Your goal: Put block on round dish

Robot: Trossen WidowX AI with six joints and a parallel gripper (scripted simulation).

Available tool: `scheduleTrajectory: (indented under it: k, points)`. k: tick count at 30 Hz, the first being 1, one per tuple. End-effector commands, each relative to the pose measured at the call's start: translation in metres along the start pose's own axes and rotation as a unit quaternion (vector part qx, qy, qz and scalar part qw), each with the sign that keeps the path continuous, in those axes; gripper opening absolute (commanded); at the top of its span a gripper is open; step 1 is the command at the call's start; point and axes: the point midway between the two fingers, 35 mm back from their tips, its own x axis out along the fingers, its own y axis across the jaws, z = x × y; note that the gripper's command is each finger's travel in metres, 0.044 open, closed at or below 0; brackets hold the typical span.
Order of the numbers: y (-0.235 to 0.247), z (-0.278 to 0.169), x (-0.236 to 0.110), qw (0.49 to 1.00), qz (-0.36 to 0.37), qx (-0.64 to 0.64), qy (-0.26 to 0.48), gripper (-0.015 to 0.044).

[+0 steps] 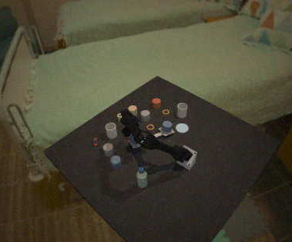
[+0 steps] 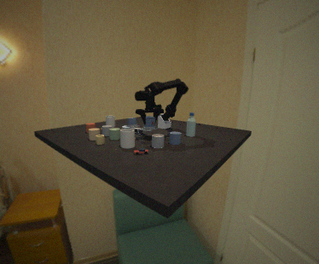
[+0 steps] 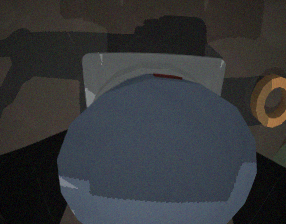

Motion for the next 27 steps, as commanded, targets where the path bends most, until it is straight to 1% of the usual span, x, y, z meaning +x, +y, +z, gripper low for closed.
scheduleTrajectory:
  k: [1,27]
  points:
    - [-0.004,0.004,-0.009,1.000,-0.009,-0.006,-0.007,0.0000]
    - [-0.003,0.003,-0.043,1.000,-0.012,0.010,-0.009,0.0000]
